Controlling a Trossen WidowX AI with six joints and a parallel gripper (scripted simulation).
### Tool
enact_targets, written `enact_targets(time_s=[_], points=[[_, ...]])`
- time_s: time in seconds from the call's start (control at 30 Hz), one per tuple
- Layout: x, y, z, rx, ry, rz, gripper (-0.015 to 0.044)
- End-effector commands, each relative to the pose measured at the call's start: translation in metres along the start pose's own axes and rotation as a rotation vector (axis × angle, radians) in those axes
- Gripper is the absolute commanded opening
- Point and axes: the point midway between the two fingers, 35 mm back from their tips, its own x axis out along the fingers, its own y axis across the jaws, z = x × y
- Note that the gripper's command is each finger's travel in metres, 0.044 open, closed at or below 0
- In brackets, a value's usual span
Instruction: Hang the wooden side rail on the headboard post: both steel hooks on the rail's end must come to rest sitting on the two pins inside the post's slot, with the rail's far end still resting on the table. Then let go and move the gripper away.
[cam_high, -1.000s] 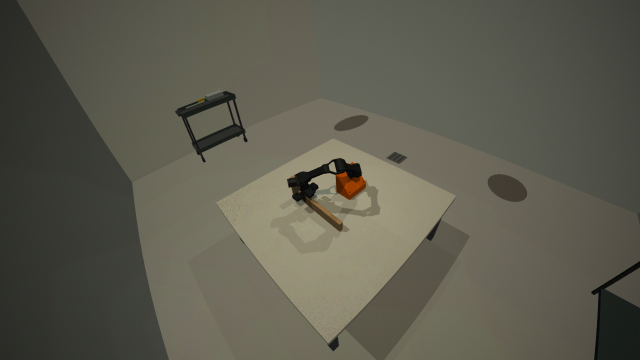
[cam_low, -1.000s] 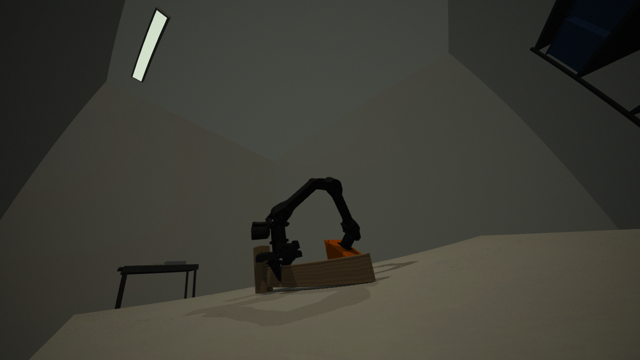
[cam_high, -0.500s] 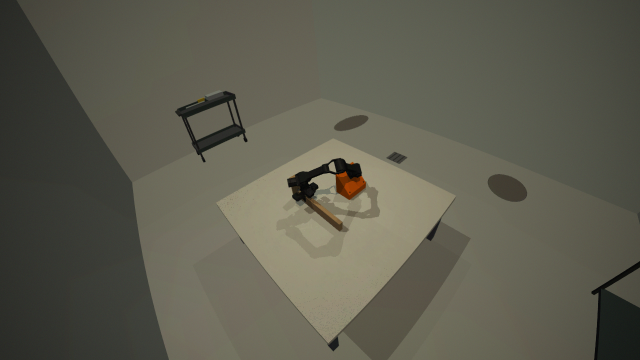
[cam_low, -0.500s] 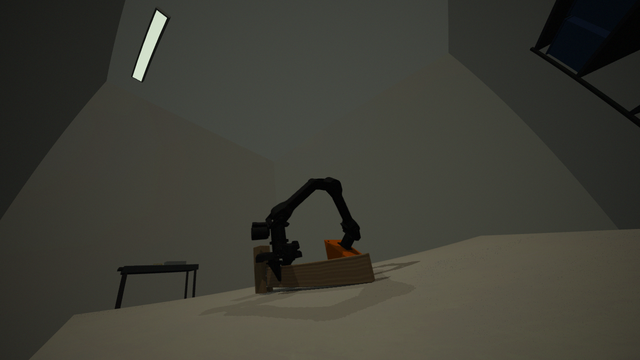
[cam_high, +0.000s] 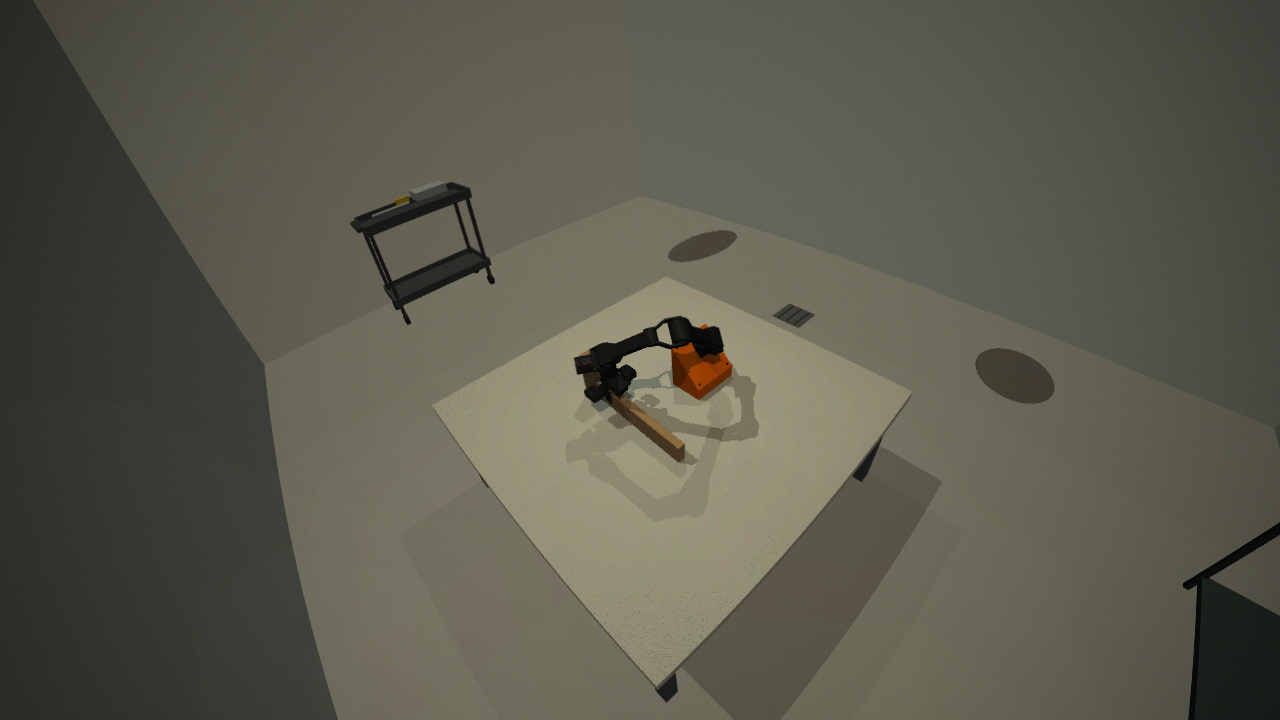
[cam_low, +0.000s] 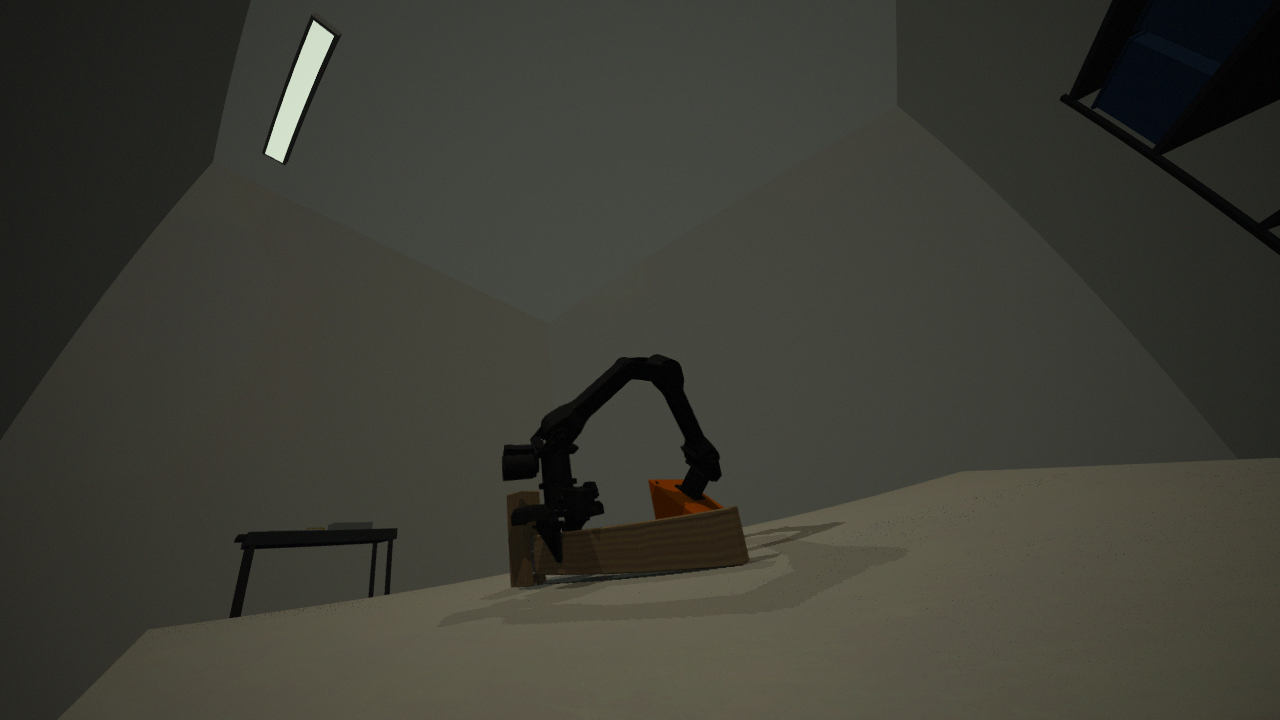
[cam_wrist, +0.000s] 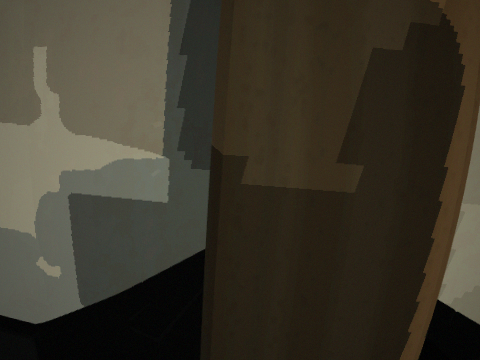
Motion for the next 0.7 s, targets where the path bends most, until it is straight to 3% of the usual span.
enact_targets(time_s=[0.0, 0.67], points=[[-0.0043, -0.0020, -0.0034, -0.001, 0.007, -0.009, 0.0000], [-0.0049, -0.0038, -0.0052, -0.001, 0.007, -0.009, 0.0000]])
